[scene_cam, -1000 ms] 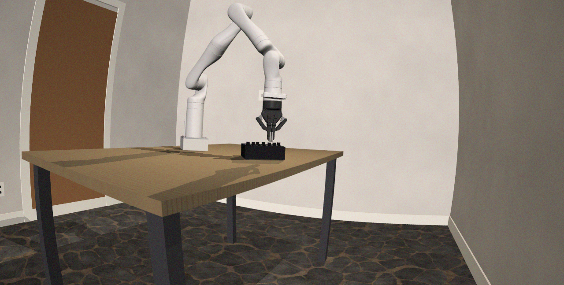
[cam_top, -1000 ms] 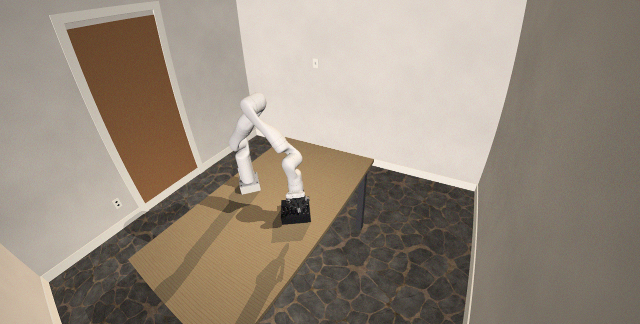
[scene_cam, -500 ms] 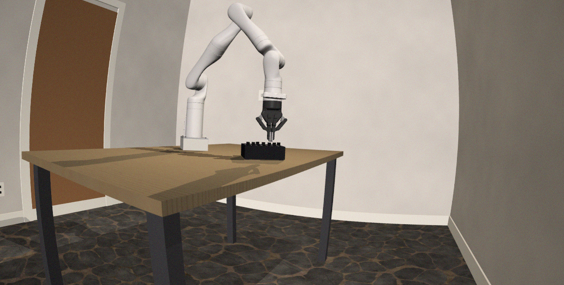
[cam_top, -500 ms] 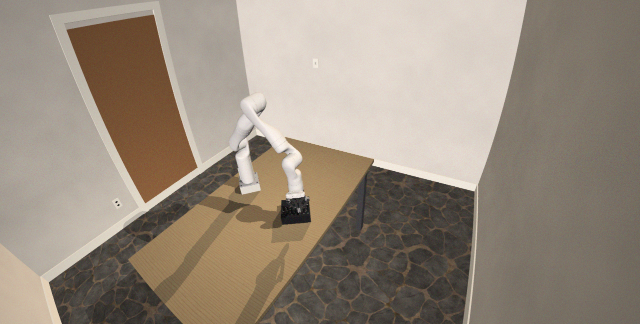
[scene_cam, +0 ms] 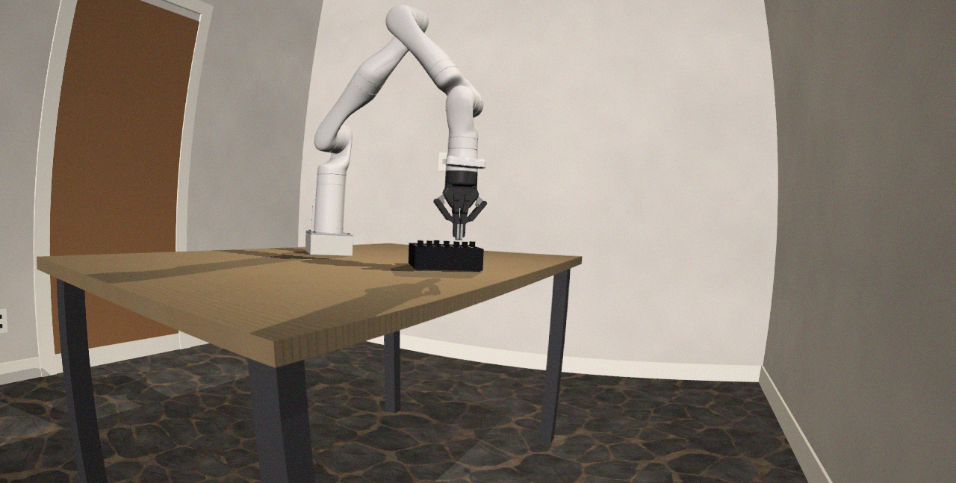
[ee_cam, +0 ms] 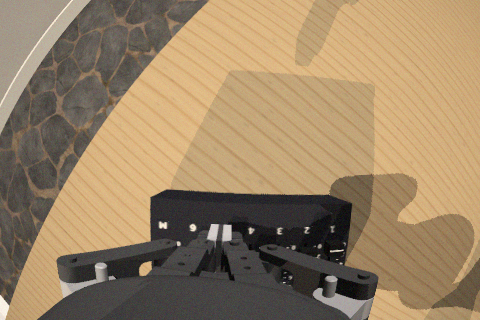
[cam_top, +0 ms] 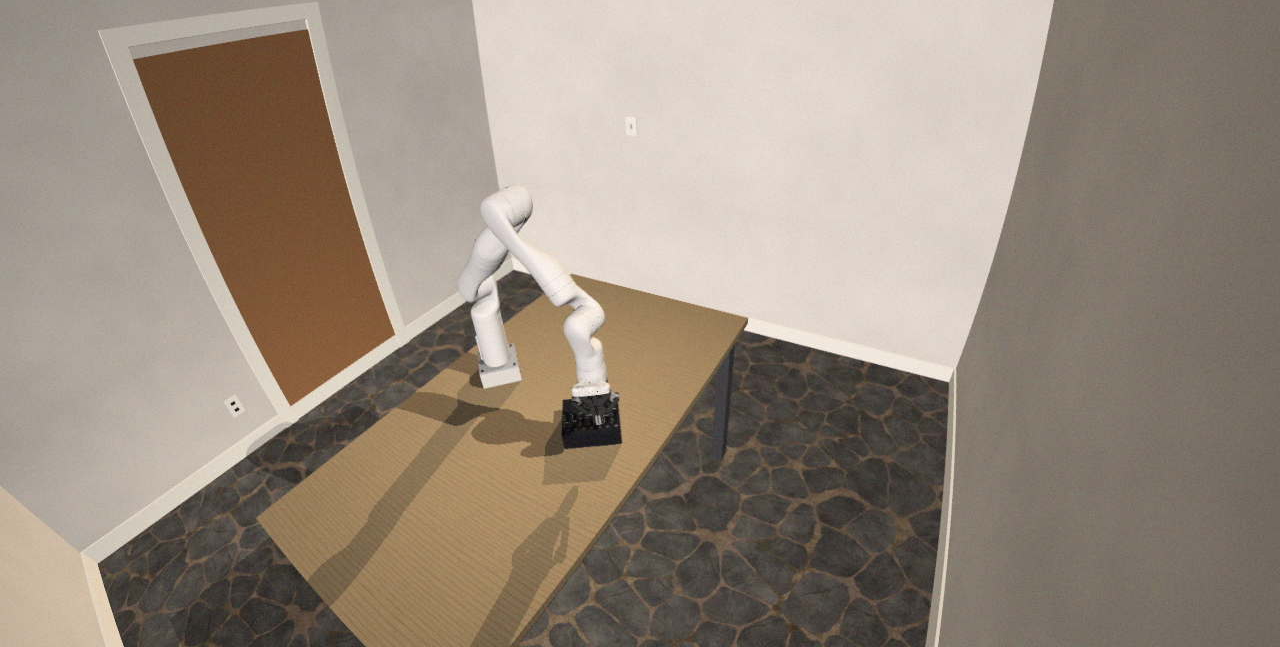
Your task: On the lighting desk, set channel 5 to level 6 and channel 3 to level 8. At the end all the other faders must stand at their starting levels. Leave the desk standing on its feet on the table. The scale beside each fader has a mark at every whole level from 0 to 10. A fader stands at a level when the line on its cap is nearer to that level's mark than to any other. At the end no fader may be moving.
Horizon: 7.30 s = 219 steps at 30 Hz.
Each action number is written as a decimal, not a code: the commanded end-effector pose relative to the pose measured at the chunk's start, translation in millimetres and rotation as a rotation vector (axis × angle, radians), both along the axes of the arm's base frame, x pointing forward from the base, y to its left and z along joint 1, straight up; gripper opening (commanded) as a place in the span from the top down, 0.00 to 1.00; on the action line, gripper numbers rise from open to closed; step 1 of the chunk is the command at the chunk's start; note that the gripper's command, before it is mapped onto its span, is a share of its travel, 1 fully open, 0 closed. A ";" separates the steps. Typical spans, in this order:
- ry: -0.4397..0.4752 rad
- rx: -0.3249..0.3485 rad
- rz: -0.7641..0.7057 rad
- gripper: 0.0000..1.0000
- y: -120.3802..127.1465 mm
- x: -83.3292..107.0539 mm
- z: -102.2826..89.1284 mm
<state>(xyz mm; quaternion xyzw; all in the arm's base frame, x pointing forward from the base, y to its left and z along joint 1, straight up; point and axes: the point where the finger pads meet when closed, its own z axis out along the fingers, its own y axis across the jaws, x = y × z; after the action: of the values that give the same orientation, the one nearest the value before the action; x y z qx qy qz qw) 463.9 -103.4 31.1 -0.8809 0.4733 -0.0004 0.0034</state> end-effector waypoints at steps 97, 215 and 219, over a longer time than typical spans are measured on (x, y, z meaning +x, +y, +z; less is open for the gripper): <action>-0.001 0.000 0.000 1.00 18.3 -11.7 -10.8; -0.001 0.000 0.000 1.00 15.9 -10.4 29.2; -0.001 0.000 0.000 1.00 15.9 -10.4 29.2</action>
<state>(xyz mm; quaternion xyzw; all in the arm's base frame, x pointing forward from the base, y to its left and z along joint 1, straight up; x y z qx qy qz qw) 452.9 -87.3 59.4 -0.8809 0.4733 0.0001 0.0033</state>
